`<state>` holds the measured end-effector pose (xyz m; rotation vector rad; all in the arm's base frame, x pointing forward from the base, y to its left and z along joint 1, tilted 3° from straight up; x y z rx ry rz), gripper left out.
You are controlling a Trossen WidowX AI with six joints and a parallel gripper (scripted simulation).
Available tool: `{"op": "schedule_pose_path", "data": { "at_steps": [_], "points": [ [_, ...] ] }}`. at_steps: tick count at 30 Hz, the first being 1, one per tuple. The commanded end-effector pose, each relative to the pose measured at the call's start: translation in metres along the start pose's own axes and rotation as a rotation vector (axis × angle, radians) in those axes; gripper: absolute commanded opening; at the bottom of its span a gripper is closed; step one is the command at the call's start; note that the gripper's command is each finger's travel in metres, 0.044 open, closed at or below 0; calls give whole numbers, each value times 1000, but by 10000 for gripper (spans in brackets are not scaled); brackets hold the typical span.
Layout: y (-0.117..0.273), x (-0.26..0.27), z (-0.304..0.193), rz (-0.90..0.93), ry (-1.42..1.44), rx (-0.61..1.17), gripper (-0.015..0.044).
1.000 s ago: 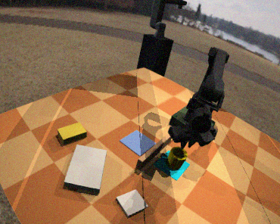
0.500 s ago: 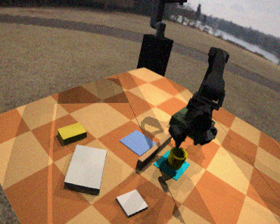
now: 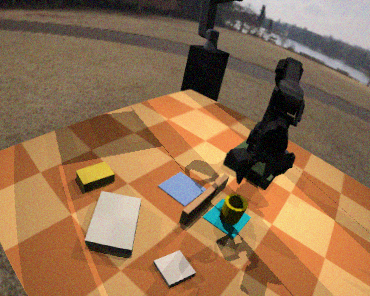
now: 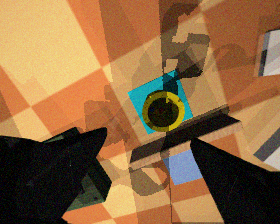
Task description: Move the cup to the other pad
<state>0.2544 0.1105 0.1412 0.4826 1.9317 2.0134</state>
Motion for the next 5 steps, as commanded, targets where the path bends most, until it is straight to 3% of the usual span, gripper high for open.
{"op": "schedule_pose_path", "data": {
  "at_steps": [1, 5],
  "points": [
    [8, 0, 0, 0, 6, -7, 440],
    [4, 0, 0, -2, 0, -2, 440]
  ]
}}
Point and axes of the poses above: the point midway between the two fingers, 35 mm back from their tips, its own y axis back along the fingers, its own x axis across the jaws, z = x × y, the point moved 1 cm from there along y, back along the fingers, and after that the axes turned 1 degree about -y, right-handed, at the moved point
